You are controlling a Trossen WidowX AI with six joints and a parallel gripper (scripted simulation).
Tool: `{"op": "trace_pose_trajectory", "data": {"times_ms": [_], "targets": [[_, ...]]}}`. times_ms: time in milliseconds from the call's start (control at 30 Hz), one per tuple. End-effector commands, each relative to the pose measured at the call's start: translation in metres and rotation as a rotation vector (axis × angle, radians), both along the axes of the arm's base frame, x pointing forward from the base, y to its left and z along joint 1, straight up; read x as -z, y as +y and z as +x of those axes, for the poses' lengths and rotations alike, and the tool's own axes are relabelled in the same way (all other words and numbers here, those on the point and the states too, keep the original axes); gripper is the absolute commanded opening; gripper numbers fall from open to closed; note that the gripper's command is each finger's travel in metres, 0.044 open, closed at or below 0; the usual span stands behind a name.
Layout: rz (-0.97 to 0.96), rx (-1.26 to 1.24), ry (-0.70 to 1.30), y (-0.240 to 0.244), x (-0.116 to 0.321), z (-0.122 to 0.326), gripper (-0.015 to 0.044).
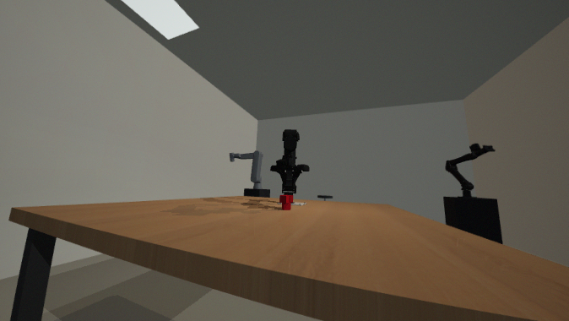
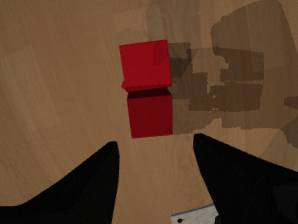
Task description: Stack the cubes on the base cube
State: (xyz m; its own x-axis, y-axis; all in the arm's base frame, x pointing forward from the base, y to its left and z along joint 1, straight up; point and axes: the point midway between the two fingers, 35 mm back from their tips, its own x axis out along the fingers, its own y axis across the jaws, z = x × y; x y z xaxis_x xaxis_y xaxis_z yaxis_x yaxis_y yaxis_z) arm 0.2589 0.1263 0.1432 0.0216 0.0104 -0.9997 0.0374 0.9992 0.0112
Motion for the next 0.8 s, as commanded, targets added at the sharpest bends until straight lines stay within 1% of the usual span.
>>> {"op": "trace_pose_trajectory", "data": {"times_ms": [0,167,400,433,533,767], "targets": [[0.002,0.0,-0.003,0.0,-0.007,0.0,0.0205],[0.002,0.0,-0.003,0.0,-0.01,0.0,0.0205],[0.001,0.0,-0.003,0.0,-0.018,0.0,0.0389],[0.001,0.0,-0.003,0.0,-0.019,0.0,0.04],[0.003,0.0,-0.002,0.009,-0.017,-0.002,0.04],[0.011,0.0,0.002,0.098,-0.02,-0.043,0.04]]}}
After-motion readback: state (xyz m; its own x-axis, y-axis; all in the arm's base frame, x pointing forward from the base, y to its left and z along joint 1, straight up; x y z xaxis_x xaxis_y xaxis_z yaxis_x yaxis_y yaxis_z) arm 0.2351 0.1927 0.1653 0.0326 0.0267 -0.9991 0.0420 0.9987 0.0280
